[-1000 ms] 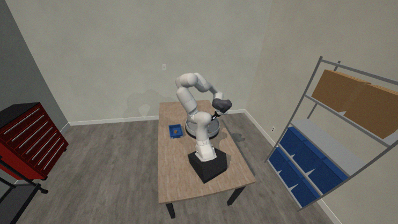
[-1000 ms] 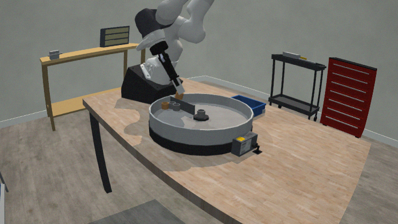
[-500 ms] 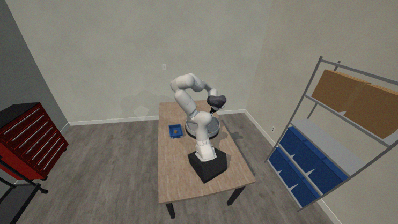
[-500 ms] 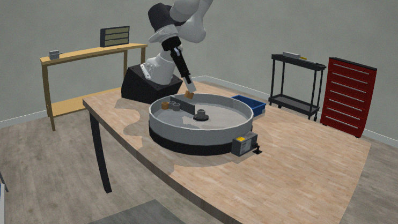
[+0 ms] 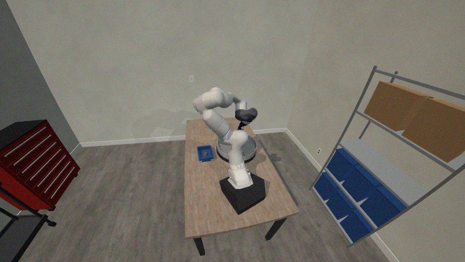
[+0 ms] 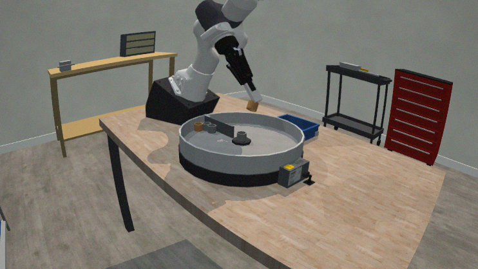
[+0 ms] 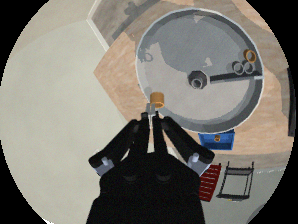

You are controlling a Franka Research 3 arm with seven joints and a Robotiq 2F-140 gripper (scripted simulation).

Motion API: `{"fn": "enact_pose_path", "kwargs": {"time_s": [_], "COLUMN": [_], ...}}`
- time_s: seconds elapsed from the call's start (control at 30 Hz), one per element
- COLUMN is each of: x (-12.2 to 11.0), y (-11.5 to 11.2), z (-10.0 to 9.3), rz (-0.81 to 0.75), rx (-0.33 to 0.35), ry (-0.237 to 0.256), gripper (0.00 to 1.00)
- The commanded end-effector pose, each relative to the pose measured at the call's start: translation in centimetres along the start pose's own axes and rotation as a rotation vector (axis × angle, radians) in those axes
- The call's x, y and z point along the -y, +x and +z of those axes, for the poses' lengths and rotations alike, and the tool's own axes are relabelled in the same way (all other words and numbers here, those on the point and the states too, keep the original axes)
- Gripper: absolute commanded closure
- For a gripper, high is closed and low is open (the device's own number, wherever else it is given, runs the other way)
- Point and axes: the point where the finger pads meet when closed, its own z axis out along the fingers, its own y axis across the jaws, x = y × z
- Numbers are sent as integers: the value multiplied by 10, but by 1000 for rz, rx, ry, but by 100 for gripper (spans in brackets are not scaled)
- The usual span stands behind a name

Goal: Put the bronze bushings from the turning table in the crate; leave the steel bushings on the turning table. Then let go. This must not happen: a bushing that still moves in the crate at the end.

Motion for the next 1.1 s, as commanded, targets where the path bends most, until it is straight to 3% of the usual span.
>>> {"fn": "enact_pose_path", "kwargs": {"time_s": [0.0, 0.1, 0.17, 0.53, 0.8, 1.07], "x": [18, 27, 27, 33, 19, -19], "y": [-18, -37, -37, -104, -135, -170], "z": [3, 4, 4, 10, 16, 25], "rz": [-60, -76, -76, -64, -26, 33], "rx": [5, 27, 27, 123, 179, 246], "ry": [58, 88, 88, 142, 123, 42], "gripper": [100, 100, 100, 100, 100, 100]}}
